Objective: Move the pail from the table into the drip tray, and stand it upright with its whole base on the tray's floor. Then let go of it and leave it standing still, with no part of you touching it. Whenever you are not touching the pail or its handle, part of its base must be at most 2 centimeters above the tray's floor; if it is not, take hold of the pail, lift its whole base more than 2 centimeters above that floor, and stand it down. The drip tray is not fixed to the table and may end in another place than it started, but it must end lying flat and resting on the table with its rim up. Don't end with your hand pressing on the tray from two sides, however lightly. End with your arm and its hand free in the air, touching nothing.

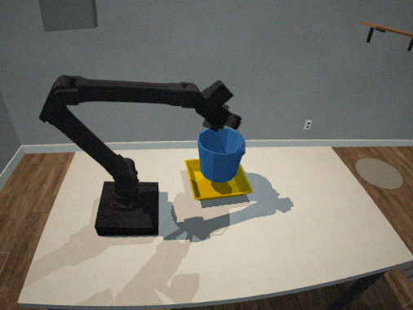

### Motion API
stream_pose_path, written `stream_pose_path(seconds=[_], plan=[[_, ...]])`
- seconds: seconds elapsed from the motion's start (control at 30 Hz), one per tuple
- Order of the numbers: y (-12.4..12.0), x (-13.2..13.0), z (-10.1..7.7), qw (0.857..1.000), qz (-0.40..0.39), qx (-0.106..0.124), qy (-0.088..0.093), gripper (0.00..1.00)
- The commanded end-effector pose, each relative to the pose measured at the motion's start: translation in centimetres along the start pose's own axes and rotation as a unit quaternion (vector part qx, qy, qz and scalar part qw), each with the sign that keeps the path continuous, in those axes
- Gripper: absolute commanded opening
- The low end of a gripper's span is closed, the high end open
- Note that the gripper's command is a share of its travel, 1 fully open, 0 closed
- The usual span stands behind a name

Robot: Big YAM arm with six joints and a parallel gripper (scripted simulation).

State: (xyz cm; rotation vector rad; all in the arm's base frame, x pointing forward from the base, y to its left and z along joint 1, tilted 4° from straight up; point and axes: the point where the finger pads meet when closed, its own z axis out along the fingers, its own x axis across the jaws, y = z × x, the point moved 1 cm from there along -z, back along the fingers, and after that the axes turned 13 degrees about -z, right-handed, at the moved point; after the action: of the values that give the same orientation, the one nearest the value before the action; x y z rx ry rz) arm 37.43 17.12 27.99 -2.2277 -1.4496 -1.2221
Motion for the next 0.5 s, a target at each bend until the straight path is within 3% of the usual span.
stream_pose_path(seconds=[0.0, 0.47], plan=[[1.98, 3.58, -2.63, 0.998, -0.029, -0.031, 0.041, 0.2], [1.9, 3.48, -2.62, 0.998, -0.027, -0.028, 0.039, 0.2]])
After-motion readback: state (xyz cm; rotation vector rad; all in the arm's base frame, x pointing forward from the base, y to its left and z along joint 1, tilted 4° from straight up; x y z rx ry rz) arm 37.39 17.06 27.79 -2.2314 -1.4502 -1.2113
